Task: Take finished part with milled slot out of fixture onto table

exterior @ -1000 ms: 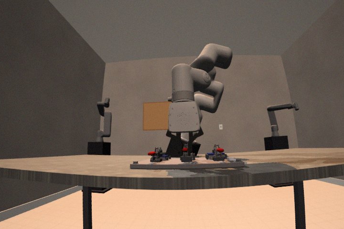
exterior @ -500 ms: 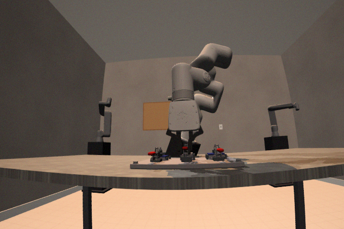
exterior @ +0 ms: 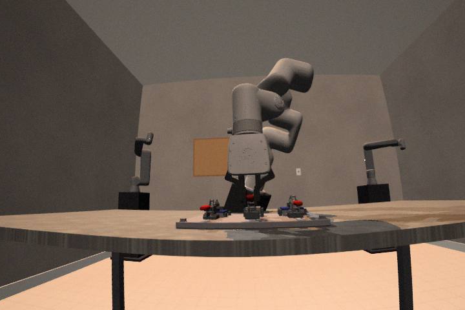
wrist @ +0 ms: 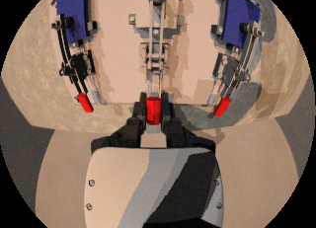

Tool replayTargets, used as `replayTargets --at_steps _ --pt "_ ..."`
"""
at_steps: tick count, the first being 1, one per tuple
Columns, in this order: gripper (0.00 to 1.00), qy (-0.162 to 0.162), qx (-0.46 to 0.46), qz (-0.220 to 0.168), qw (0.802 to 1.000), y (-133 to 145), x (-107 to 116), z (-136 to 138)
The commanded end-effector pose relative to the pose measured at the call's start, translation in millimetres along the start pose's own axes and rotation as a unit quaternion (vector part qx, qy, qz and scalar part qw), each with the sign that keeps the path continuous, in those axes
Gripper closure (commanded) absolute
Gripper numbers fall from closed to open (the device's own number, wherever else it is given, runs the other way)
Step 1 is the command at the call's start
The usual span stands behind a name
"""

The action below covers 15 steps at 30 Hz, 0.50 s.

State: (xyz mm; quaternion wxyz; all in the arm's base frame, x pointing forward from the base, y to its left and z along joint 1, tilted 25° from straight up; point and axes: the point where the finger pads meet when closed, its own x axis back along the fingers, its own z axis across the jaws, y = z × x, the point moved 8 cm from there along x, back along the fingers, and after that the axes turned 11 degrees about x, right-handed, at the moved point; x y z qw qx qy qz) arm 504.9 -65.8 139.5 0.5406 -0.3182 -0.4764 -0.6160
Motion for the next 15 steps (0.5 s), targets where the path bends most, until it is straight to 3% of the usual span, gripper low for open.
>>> replayTargets --at_steps 1,15 --pt "1.0 -0.001 0.0 -0.002 1.0 -0.2 3.7 0.0" --pt "1.0 -0.001 0.0 -0.002 1.0 -7.0 11.3 1.4"
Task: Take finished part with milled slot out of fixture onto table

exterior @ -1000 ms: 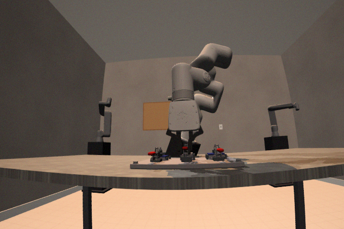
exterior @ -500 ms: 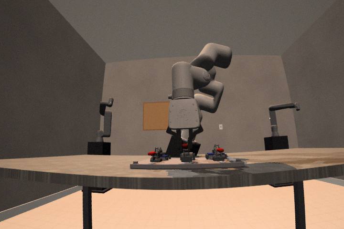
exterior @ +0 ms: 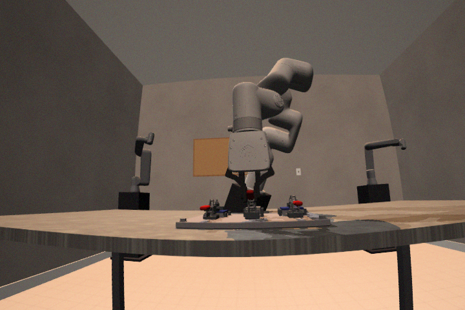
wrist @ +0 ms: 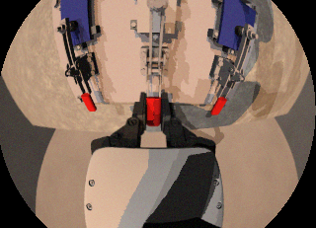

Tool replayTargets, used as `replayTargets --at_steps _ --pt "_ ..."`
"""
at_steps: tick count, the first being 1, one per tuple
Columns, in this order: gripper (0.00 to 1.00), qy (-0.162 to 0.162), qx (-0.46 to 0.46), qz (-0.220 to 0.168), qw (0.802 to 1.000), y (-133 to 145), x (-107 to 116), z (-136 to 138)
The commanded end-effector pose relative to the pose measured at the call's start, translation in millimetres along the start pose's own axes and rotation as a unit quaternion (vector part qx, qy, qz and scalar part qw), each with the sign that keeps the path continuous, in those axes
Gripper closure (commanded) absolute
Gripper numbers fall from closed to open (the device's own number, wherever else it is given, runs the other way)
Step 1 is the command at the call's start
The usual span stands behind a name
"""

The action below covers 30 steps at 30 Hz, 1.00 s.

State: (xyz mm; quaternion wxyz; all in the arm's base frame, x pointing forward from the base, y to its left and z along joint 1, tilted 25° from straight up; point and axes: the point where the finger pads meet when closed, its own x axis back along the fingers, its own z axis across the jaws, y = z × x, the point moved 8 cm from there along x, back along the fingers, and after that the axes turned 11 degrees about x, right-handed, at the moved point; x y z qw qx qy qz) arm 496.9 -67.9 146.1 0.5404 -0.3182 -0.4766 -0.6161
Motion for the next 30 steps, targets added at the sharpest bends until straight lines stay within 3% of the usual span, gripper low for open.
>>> replayTargets --at_steps 1,30 --pt "1.0 -0.001 0.0 -0.002 1.0 -1.3 3.5 0.2" --pt "1.0 -0.001 0.0 -0.002 1.0 -20.2 13.5 3.9"
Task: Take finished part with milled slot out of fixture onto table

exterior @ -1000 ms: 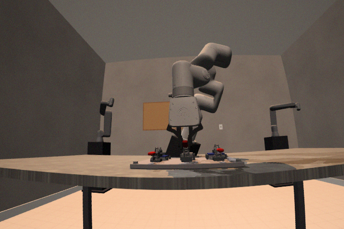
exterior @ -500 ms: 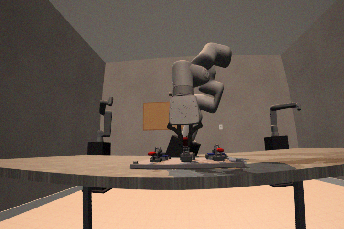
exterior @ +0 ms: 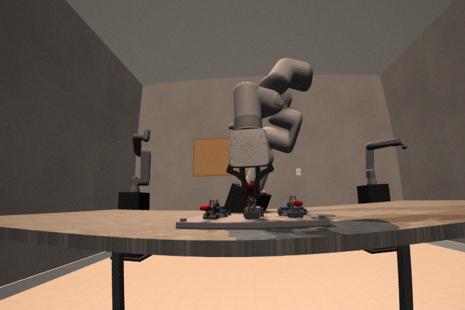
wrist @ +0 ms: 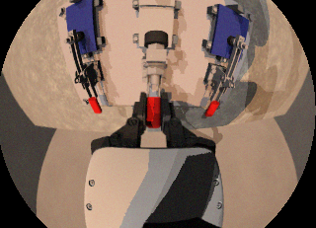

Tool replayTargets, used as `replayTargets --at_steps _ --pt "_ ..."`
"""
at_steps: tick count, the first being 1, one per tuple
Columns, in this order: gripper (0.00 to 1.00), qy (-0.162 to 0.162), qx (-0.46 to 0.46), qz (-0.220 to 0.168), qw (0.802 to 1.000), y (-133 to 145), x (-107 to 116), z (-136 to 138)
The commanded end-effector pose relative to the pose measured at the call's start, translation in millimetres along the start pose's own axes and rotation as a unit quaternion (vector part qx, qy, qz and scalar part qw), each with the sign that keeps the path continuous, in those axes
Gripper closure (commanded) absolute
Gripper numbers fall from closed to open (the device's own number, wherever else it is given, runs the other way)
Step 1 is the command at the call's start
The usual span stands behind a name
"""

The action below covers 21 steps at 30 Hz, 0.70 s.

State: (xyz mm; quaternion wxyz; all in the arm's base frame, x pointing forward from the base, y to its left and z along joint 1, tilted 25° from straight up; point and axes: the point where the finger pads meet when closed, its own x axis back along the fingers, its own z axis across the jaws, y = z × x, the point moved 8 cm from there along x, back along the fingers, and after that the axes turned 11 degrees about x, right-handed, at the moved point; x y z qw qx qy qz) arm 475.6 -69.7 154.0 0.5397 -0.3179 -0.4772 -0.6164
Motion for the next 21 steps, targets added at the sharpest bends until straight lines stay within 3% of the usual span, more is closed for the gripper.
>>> replayTargets --at_steps 1,21 --pt "1.0 0.0 0.0 -0.001 1.0 -2.1 1.4 0.4" --pt "1.0 0.0 0.0 -0.001 1.0 -12.2 2.5 2.3"
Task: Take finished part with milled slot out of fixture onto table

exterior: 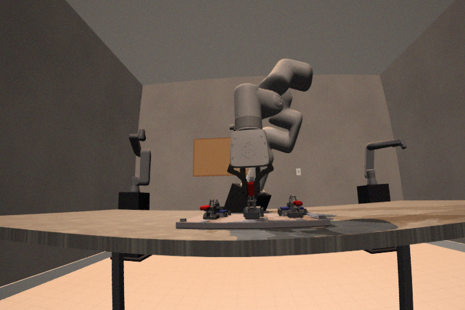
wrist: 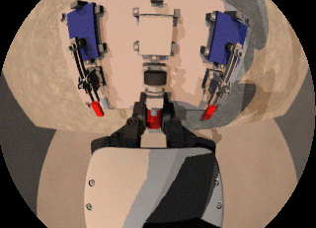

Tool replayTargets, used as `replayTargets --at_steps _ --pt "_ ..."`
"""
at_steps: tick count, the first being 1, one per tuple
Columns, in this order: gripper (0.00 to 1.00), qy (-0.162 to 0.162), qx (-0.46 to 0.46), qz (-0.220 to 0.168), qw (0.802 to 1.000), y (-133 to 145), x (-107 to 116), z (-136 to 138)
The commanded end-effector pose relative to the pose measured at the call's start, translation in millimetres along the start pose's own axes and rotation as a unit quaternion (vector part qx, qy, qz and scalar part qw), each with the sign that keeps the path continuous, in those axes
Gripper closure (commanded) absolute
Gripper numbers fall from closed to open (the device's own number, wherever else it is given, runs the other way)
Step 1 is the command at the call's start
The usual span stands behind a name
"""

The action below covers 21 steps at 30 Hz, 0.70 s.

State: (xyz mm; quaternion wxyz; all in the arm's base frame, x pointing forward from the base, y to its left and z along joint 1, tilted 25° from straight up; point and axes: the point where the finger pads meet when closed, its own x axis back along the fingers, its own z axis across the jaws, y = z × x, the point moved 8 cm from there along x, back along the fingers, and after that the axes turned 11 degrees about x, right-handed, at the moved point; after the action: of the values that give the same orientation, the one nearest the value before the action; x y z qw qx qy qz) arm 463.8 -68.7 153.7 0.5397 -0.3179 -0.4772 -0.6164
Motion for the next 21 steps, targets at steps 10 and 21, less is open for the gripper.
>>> replayTargets --at_steps 10,21 --pt "1.0 0.0 0.0 -0.001 1.0 -3.2 0.5 0.6" --pt "1.0 0.0 0.0 -0.001 1.0 -4.7 0.5 0.9"
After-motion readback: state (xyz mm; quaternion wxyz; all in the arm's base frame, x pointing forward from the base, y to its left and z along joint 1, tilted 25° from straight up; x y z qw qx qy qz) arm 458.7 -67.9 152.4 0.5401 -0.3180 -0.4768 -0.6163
